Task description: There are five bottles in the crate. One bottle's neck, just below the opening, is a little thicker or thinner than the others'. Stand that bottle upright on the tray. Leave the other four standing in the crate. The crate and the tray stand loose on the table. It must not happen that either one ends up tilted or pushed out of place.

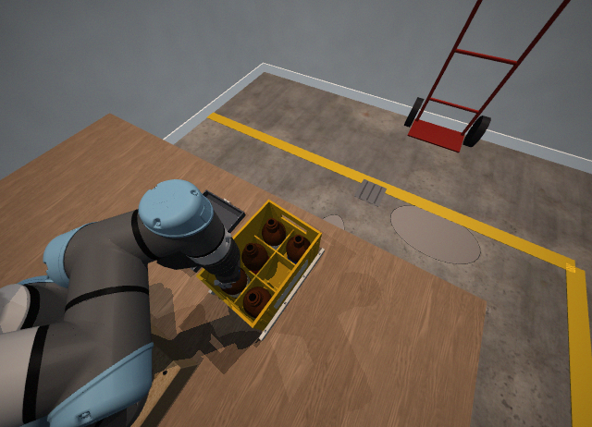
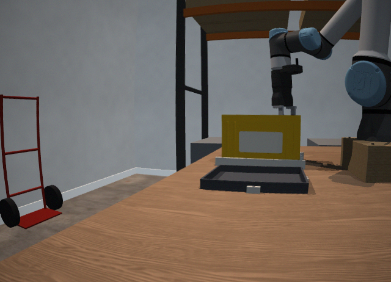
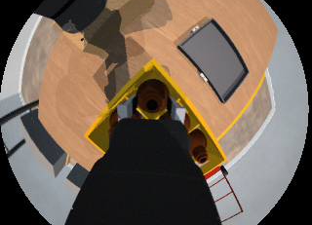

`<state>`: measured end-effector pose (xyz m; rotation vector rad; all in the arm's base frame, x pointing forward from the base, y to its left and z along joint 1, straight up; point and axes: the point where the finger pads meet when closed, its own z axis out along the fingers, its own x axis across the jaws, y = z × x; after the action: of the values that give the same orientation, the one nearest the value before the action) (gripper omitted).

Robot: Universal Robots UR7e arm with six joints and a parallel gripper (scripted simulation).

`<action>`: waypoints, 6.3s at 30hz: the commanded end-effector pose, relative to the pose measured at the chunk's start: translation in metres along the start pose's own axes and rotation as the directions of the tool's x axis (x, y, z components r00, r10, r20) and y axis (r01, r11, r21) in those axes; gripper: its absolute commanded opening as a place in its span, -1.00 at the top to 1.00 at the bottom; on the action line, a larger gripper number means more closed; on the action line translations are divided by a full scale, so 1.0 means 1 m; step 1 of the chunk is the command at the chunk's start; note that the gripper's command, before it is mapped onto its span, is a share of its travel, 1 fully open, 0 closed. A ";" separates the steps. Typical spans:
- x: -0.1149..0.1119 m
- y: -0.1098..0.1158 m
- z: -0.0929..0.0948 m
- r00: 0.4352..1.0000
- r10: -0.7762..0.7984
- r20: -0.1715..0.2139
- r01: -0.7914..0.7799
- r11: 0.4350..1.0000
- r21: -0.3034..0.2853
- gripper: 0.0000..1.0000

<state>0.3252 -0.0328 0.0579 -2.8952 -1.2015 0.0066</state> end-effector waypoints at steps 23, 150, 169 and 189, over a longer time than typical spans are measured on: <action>0.000 0.000 0.000 1.000 0.000 0.000 0.000 1.000 -0.001 -1.00; 0.000 0.000 -0.034 1.000 0.000 0.000 0.000 1.000 -0.001 -1.00; 0.000 0.000 -0.080 1.000 0.000 0.000 0.000 1.000 -0.001 -1.00; 0.000 0.000 -0.083 1.000 0.000 0.000 0.000 1.000 -0.001 1.00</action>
<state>0.3257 -0.0332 0.1405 -2.8952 -1.2015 0.0066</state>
